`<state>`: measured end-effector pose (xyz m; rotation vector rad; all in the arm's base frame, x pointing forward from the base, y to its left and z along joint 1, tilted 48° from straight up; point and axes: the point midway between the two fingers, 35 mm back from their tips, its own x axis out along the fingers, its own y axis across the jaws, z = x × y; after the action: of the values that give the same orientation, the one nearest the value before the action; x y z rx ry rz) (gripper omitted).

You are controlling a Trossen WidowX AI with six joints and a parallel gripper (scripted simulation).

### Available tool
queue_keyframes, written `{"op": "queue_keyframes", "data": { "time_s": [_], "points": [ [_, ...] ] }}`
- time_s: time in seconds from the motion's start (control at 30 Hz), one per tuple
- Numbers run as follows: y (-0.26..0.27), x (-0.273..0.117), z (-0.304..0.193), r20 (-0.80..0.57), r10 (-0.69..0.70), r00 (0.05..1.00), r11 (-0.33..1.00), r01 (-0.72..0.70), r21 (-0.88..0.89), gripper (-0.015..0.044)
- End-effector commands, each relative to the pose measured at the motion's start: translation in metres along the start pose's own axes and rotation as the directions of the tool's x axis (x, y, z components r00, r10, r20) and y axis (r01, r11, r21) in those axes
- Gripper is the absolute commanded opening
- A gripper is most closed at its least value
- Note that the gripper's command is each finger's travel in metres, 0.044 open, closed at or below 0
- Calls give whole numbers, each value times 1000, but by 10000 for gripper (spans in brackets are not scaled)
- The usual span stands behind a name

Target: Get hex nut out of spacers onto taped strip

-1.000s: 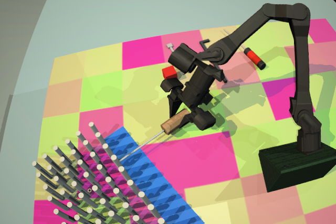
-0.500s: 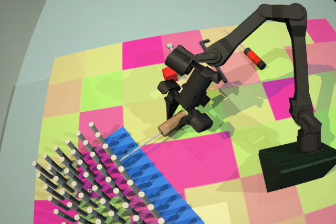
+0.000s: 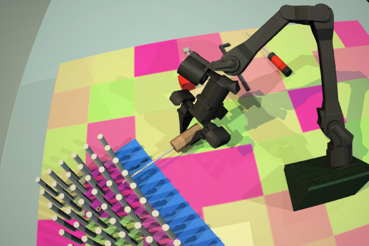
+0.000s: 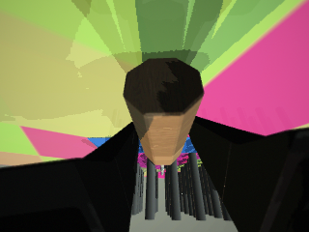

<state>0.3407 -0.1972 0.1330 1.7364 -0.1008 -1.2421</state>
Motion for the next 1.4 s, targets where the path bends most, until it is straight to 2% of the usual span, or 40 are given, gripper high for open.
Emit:
{"op": "queue_keyframes", "data": {
  "time_s": [0.0,1.37],
  "points": [
    [2,1,-4,-4,8,1000,1000,-8,6,0],
    [3,17,-28,-5,8,1000,1000,-8,8,0]
  ]
}}
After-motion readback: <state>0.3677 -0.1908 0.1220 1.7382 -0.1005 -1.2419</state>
